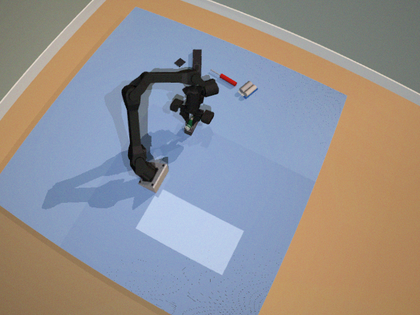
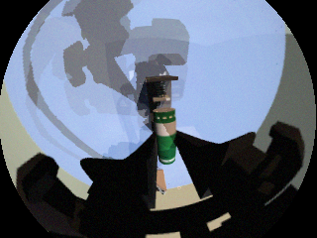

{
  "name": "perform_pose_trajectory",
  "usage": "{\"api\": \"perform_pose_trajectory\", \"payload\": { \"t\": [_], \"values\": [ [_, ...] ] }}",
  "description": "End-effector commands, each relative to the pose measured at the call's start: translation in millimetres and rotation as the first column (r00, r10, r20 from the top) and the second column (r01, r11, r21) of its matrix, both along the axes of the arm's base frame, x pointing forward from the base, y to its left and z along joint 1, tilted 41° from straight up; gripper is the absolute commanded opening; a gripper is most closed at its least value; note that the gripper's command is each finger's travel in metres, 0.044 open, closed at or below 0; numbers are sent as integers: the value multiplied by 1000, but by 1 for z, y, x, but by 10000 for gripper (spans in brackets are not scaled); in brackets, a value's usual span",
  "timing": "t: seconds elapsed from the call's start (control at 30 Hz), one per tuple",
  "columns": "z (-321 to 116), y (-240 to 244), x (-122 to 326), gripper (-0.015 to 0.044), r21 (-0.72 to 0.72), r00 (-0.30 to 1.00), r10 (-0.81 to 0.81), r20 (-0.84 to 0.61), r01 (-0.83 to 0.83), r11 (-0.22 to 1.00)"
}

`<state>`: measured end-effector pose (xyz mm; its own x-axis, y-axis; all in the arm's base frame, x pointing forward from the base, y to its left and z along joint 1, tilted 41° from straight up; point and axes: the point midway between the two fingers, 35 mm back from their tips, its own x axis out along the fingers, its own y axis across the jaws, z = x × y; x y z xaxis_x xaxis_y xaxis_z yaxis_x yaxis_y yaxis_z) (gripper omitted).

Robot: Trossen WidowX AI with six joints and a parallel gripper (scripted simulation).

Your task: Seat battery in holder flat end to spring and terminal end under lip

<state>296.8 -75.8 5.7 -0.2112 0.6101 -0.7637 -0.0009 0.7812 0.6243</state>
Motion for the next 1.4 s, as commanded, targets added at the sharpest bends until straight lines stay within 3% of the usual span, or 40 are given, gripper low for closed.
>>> {"api": "perform_pose_trajectory", "payload": {
  "t": [0.0,1.37],
  "values": [
    [-3,1,1,83,1,999,23,-24,-23,1000],
    [-13,11,15,83,13,970,160,-183,-160,987]
  ]
}}
